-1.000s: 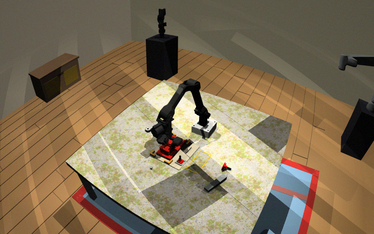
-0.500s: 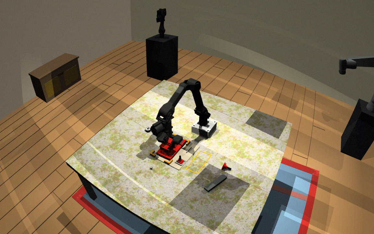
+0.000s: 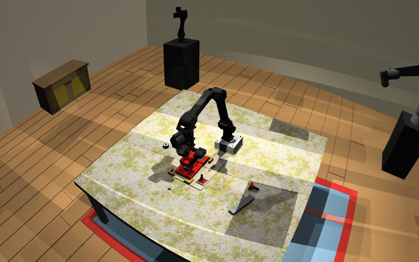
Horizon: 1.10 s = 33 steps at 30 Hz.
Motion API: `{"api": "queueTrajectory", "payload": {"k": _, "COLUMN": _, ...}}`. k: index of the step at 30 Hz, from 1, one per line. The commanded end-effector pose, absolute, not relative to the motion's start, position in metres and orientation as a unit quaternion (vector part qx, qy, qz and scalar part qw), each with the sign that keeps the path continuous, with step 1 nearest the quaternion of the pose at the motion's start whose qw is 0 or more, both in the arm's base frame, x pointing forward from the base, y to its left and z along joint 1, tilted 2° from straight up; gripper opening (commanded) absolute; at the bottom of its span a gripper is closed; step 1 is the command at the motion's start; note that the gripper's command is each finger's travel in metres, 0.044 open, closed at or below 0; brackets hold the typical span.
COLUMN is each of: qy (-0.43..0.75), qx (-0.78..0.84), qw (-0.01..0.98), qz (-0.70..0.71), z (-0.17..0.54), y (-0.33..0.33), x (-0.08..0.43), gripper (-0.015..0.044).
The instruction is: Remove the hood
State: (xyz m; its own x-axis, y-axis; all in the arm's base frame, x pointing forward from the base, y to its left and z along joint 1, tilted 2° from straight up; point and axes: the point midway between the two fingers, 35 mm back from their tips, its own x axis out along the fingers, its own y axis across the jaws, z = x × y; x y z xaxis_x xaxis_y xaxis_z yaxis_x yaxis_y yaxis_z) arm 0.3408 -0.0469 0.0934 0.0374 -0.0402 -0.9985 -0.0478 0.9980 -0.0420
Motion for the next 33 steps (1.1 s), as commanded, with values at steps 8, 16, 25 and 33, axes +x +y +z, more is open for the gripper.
{"api": "queueTrajectory", "payload": {"k": 8, "qy": 0.694, "qx": -0.031, "qw": 0.719, "qz": 0.005, "z": 0.092, "y": -0.001, "x": 0.341, "gripper": 0.0}}
{"api": "queueTrajectory", "payload": {"k": 16, "qy": 0.694, "qx": -0.03, "qw": 0.719, "qz": 0.006, "z": 0.092, "y": 0.033, "x": 0.338, "gripper": 0.0}}
{"api": "queueTrajectory", "payload": {"k": 25, "qy": 0.694, "qx": -0.028, "qw": 0.719, "qz": 0.007, "z": 0.092, "y": 0.071, "x": 0.331, "gripper": 0.0}}
{"api": "queueTrajectory", "payload": {"k": 33, "qy": 0.694, "qx": -0.027, "qw": 0.719, "qz": 0.007, "z": 0.092, "y": 0.103, "x": 0.32, "gripper": 0.0}}
